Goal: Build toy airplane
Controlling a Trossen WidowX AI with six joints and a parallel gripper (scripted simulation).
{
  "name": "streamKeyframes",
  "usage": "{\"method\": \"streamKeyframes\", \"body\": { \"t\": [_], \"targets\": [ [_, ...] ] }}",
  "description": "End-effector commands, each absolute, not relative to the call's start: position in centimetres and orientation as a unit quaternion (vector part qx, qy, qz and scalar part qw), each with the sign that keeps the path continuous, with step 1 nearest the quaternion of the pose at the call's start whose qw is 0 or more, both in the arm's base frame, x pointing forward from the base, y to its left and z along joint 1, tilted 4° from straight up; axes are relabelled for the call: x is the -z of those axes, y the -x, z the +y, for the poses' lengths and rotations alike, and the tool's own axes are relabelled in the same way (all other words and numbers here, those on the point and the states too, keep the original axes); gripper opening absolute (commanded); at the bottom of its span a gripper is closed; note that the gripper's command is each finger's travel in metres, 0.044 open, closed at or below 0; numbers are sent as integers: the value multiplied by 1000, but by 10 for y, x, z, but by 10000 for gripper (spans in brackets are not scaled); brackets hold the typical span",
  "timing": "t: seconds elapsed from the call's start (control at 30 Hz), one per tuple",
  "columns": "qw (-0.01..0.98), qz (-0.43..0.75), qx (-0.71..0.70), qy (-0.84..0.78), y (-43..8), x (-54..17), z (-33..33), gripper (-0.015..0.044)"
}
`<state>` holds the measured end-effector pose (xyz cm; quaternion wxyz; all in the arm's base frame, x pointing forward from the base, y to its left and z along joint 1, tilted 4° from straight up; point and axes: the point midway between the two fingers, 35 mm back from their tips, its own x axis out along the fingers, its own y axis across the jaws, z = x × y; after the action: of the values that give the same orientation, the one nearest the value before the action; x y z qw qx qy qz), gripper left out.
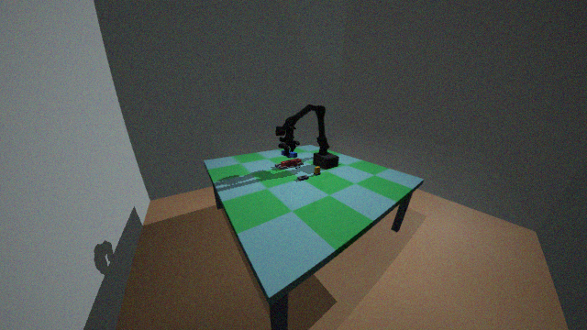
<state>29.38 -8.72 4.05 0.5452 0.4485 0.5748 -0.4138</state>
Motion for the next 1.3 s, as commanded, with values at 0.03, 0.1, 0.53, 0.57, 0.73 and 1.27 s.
{"method": "streamKeyframes", "body": {
  "t": [0.03, 0.1, 0.53, 0.57, 0.73, 1.27],
  "targets": [
    [524, 553, 442, -473, -286, -37, -101, 0],
    [516, 545, 452, -482, -283, -35, -106, 0],
    [491, 522, 478, -507, -273, -31, -120, 158],
    [491, 522, 478, -507, -273, -31, -120, 184],
    [491, 522, 478, -507, -273, -31, -120, 195],
    [491, 522, 478, -507, -274, -19, -119, 195]
  ]
}}
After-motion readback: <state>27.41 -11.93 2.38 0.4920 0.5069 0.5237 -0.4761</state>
